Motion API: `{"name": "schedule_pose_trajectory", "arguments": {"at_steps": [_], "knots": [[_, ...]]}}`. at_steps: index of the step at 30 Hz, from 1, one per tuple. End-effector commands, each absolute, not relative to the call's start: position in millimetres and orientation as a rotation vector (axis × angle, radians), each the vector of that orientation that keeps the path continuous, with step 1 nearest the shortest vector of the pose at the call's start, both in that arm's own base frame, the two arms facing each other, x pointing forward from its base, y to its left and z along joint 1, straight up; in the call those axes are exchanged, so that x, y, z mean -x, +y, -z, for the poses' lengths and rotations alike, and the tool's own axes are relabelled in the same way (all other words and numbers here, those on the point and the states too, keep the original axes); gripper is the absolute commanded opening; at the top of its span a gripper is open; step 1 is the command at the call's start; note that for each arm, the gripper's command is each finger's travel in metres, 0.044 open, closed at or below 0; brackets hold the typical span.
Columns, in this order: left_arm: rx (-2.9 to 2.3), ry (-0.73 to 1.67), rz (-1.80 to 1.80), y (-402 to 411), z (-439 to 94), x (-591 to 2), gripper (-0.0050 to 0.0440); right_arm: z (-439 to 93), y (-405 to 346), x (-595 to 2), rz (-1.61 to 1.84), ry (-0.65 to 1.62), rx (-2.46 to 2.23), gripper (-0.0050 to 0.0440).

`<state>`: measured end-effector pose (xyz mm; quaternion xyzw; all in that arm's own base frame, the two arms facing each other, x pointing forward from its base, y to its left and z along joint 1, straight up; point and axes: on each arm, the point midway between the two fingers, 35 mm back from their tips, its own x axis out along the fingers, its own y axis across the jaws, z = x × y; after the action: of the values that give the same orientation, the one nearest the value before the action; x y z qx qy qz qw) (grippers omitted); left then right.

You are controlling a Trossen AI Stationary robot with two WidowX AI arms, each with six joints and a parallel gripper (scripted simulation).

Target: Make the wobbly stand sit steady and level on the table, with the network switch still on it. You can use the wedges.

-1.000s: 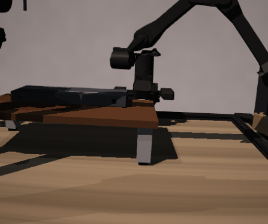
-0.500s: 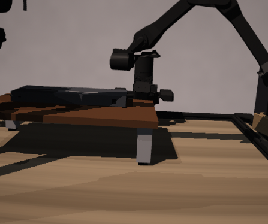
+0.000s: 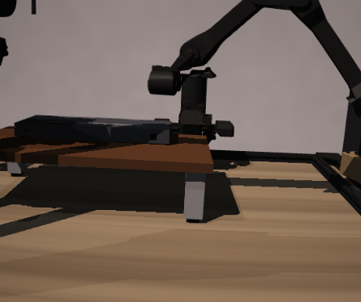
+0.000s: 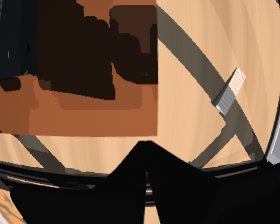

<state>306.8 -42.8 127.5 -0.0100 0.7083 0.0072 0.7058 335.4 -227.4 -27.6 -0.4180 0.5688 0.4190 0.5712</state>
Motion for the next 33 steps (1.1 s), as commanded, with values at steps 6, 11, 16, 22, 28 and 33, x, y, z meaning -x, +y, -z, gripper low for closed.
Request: {"name": "schedule_pose_trajectory", "arguments": {"at_steps": [6, 11, 16, 22, 28, 33], "knots": [[0.022, 1.574, -0.016, -43, -127, -307, 0.0000, 28, -227, -335, -0.983, 1.334, 0.981, 0.0239], [0.022, 1.574, -0.016, -43, -127, -307, 0.0000, 28, -227, -335, -0.983, 1.334, 0.981, 0.0239], [0.022, 1.574, -0.016, -43, -127, -307, 0.0000, 28, -227, -335, -0.983, 1.334, 0.981, 0.0239], [0.022, 1.574, -0.016, -43, -127, -307, 0.0000, 28, -227, -335, -0.983, 1.334, 0.981, 0.0239], [0.022, 1.574, -0.016, -43, -127, -307, 0.0000, 28, -227, -335, -0.983, 1.334, 0.981, 0.0239], [0.022, 1.574, -0.016, -43, -127, -307, 0.0000, -27, -228, -335, -0.985, 1.337, 0.985, 0.0239]]}}
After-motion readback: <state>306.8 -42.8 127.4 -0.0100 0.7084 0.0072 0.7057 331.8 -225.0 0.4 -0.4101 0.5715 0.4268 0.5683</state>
